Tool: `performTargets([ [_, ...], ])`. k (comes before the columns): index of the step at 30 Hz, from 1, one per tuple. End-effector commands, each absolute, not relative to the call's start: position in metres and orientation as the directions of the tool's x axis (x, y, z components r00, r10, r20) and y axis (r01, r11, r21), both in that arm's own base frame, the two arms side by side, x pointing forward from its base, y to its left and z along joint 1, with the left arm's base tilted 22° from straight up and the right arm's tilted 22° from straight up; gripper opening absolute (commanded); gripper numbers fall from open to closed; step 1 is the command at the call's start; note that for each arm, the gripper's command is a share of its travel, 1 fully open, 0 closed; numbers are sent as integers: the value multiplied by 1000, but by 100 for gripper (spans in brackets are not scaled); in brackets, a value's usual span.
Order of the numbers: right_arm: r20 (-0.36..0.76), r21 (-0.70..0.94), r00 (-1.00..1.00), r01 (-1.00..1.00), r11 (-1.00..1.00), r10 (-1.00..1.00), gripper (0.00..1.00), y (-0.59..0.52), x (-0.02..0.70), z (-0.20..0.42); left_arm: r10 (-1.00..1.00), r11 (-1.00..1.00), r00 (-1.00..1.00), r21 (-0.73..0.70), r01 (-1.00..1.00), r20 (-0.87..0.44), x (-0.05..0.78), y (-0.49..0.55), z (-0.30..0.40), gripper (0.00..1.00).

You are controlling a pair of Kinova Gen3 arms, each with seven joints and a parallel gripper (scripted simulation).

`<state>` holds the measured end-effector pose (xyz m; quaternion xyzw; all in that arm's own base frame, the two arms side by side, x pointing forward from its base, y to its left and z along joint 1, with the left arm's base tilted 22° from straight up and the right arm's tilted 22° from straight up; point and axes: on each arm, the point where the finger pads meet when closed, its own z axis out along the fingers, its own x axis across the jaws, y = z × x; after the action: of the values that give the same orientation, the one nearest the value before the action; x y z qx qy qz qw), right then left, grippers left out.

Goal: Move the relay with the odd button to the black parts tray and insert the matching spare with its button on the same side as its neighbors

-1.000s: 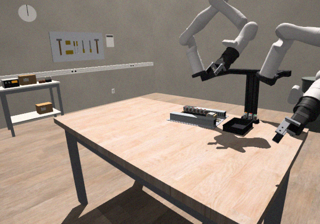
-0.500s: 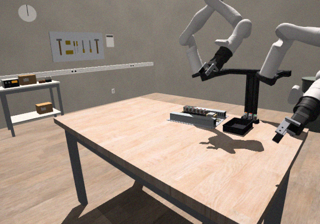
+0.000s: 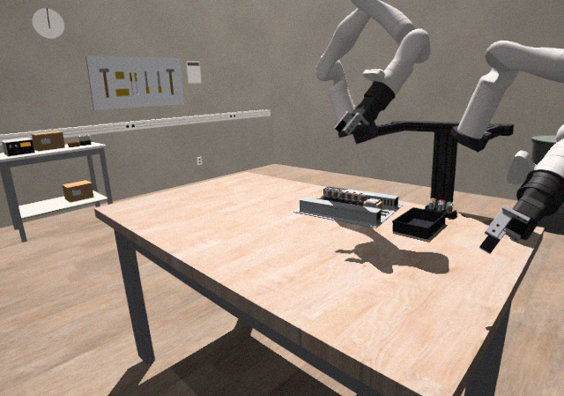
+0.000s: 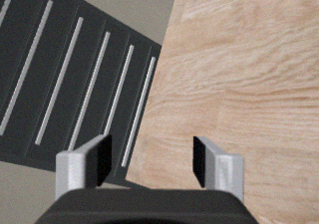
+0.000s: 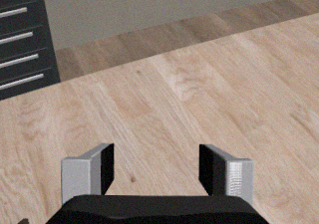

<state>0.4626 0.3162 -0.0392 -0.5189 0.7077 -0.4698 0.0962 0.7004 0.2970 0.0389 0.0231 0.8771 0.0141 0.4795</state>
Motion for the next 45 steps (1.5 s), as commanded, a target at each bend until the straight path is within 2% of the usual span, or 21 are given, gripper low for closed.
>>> performTargets([
  [1,330,-767,-482,-638,67,-812,100,304,471,-34,55,998,-538,48,28,-841,701,297,40,100],
  [25,226,-768,-682,-564,304,-696,100,230,506,-9,55,998,-538,48,28,-841,701,297,40,100],
  [45,122,-750,-849,-419,513,-515,100,151,528,15,55,998,-538,48,28,-841,701,297,40,100],
])
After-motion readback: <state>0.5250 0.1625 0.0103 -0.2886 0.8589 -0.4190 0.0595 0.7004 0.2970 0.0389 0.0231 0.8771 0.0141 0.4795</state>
